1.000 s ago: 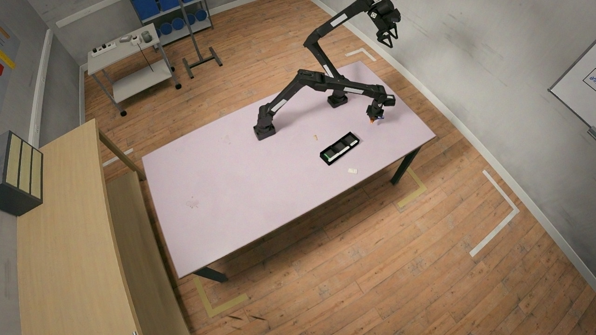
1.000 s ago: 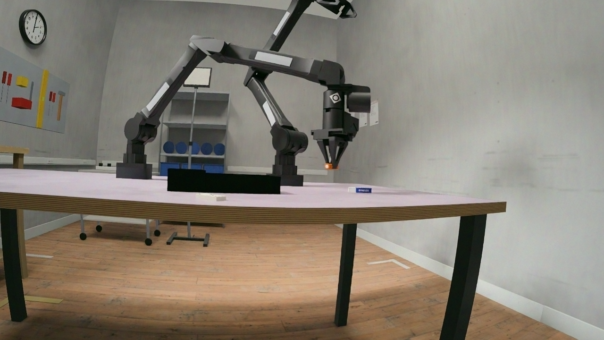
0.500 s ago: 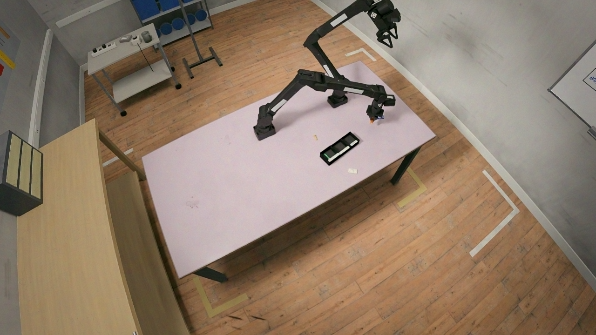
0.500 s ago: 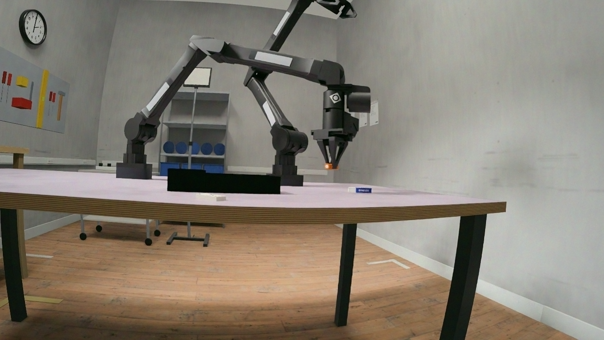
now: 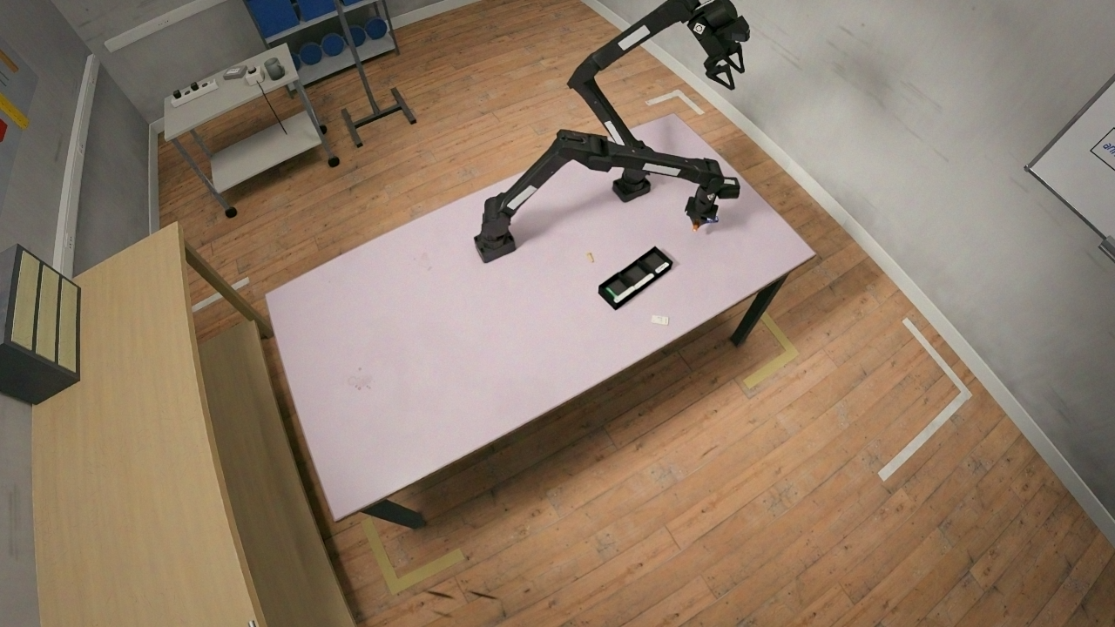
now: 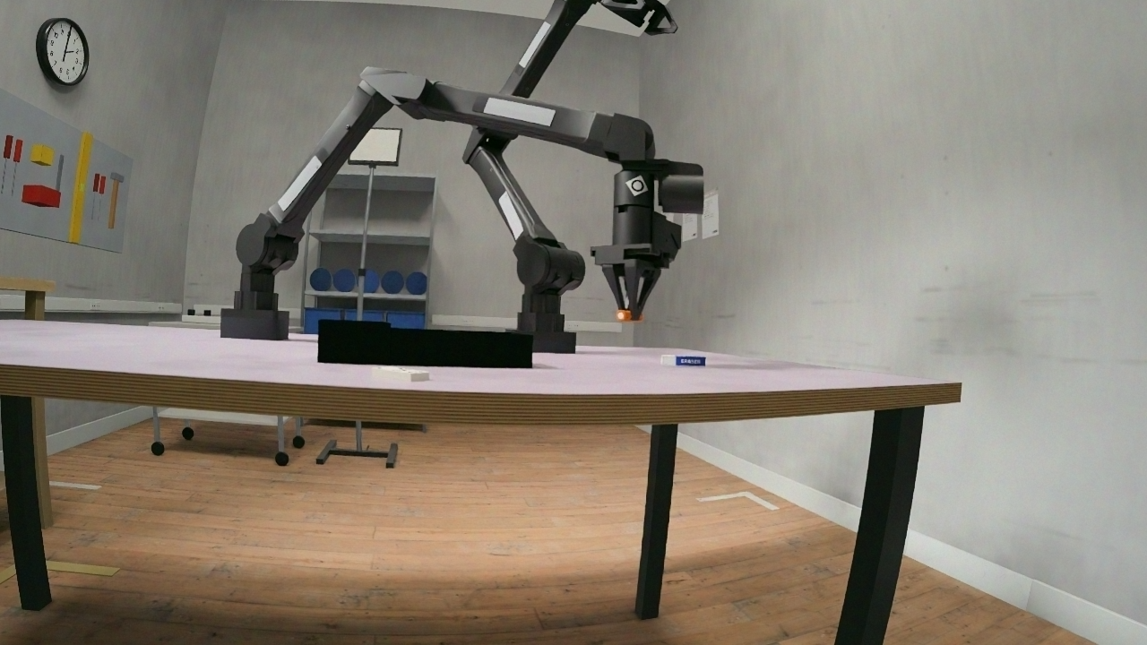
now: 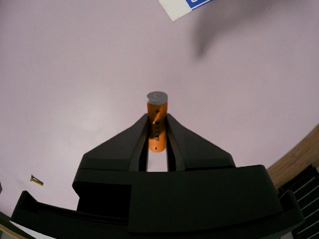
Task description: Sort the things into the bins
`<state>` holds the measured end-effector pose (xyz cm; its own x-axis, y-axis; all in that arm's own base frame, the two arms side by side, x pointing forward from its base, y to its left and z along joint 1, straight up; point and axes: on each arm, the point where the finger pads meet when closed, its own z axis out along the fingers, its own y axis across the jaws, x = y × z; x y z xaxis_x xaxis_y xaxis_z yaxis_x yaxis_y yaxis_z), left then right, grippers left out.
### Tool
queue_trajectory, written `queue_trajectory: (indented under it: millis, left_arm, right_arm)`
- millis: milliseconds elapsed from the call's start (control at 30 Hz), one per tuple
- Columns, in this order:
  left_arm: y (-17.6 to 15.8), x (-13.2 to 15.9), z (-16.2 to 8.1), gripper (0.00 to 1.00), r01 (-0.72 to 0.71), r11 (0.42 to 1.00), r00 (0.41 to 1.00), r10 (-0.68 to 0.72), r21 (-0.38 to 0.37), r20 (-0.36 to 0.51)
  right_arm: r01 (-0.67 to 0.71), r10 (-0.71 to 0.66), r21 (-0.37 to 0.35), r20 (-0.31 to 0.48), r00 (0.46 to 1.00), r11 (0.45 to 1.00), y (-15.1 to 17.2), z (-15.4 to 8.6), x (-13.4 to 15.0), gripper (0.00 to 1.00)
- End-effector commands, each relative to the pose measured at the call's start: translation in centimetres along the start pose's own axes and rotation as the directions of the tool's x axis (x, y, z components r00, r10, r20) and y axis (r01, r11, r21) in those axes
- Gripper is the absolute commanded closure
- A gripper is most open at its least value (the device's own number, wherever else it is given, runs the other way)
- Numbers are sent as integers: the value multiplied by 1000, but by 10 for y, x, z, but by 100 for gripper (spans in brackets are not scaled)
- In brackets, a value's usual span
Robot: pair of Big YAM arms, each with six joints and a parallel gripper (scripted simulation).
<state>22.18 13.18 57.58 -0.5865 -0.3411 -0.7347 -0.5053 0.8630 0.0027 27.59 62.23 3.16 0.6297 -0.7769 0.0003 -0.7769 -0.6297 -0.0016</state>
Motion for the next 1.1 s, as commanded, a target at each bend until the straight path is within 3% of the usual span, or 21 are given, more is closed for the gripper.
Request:
queue_trajectory:
  millis: [0, 767, 800, 867, 933, 1067]
  left_arm:
    - [-4, -10, -29, 0, -2, 1000, 998, 2, 6, 62]
    - [-4, -10, -29, 0, -2, 1000, 998, 2, 6, 62]
    - [-4, -10, -29, 0, -2, 1000, 998, 2, 6, 62]
    - [-4, -10, -29, 0, -2, 1000, 998, 2, 6, 62]
    - [-4, -10, -29, 0, -2, 1000, 998, 2, 6, 62]
    - [-4, -10, -29, 0, -2, 1000, 998, 2, 6, 62]
  right_arm:
    - [0, -1, 45, 25, 1000, 999, -19, -28, 2, 91]
    - [0, -1, 45, 25, 1000, 999, -20, -28, 1, 91]
    - [0, -3, 73, 38, 999, 997, -20, -51, -2, 91]
    - [-1, -2, 73, 38, 999, 997, -21, -53, 0, 91]
    - [0, -1, 33, 18, 1000, 999, -5, -30, 12, 91]
    - [0, -1, 41, 21, 1000, 999, 5, -29, 32, 91]
